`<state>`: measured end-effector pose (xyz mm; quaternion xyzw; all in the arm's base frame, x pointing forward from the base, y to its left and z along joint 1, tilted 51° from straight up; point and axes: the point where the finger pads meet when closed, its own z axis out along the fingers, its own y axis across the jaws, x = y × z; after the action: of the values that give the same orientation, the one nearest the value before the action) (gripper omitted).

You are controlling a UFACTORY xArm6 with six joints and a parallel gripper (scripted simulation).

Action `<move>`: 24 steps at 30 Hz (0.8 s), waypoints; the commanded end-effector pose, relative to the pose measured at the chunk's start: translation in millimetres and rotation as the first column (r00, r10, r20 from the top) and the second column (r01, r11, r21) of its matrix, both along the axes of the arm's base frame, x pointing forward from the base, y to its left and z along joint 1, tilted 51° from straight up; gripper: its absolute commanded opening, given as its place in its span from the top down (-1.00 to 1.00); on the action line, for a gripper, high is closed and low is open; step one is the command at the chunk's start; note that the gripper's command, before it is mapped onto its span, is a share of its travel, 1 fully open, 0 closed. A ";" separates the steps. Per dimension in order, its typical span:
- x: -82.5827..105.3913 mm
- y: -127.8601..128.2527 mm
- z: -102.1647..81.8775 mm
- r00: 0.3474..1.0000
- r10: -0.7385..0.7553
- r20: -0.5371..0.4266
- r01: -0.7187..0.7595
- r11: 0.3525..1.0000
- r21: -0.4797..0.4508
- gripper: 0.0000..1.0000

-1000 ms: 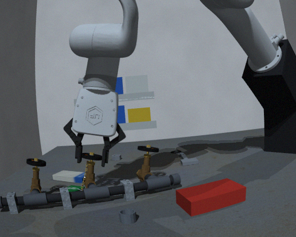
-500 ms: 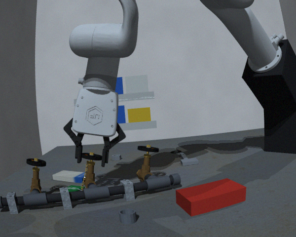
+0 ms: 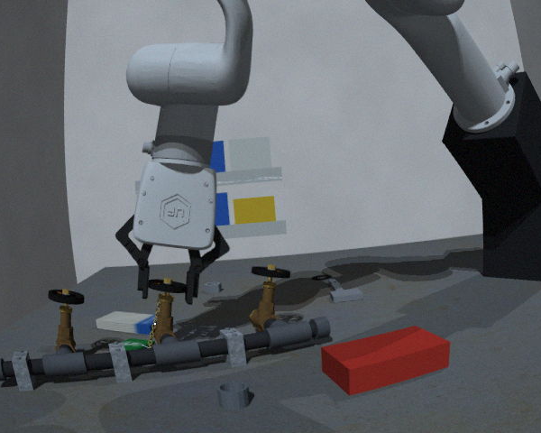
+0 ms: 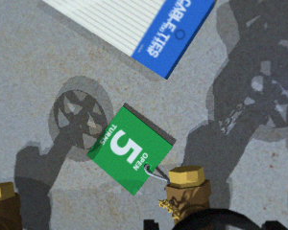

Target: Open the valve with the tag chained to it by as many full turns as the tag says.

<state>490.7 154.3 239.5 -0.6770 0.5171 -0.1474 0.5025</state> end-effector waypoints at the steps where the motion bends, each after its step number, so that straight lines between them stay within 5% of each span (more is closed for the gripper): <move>1: 0.3 -0.2 0.9 0.996 0.058 0.070 -0.052 0.994 -0.094 1.00; 11: 0.3 -0.2 0.9 0.943 0.255 0.216 -0.164 0.916 -0.367 1.00; 24: 0.3 -0.2 0.9 0.708 0.650 0.276 -0.195 0.556 -0.808 1.00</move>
<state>490.7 154.4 239.3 -0.8508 0.1509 -0.3378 0.3733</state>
